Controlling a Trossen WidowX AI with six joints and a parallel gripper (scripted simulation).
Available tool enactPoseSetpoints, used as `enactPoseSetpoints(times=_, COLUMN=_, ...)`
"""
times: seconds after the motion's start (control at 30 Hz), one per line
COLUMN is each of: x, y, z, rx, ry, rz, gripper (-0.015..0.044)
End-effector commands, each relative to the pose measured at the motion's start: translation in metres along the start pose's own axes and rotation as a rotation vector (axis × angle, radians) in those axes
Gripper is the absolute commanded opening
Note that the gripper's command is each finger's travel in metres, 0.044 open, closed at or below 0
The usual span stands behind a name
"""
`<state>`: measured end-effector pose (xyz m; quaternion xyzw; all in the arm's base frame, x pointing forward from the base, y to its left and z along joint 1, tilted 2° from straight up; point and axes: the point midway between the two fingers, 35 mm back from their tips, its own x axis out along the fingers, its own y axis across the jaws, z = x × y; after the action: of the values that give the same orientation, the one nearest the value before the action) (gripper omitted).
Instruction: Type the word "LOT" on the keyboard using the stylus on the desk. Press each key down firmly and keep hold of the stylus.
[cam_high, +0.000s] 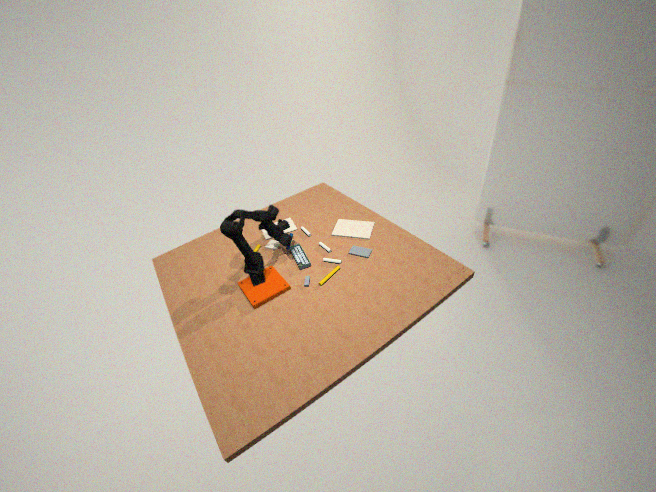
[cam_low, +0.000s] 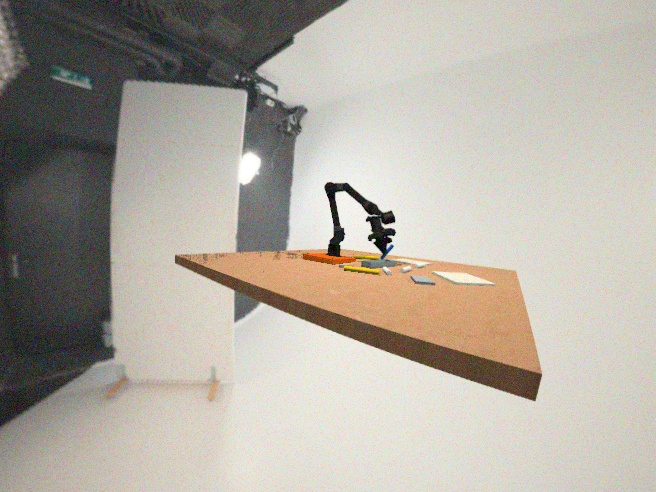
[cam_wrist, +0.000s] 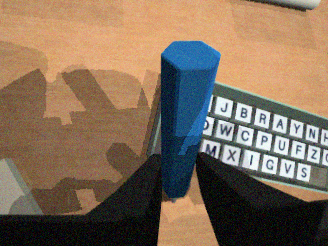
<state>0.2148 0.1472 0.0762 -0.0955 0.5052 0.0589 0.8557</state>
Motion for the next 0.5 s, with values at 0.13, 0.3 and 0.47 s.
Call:
enactPoseSetpoints(times=0.13, x=-0.015, y=-0.017, z=0.030, rx=0.139, ry=-0.317, rz=-0.041, gripper=0.0000)
enactPoseSetpoints(times=0.3, x=-0.029, y=-0.029, z=0.043, rx=0.241, ry=-0.490, rz=-0.061, gripper=0.0000)
enactPoseSetpoints(times=0.47, x=-0.037, y=-0.036, z=0.048, rx=0.298, ry=-0.572, rz=-0.070, gripper=0.0000)
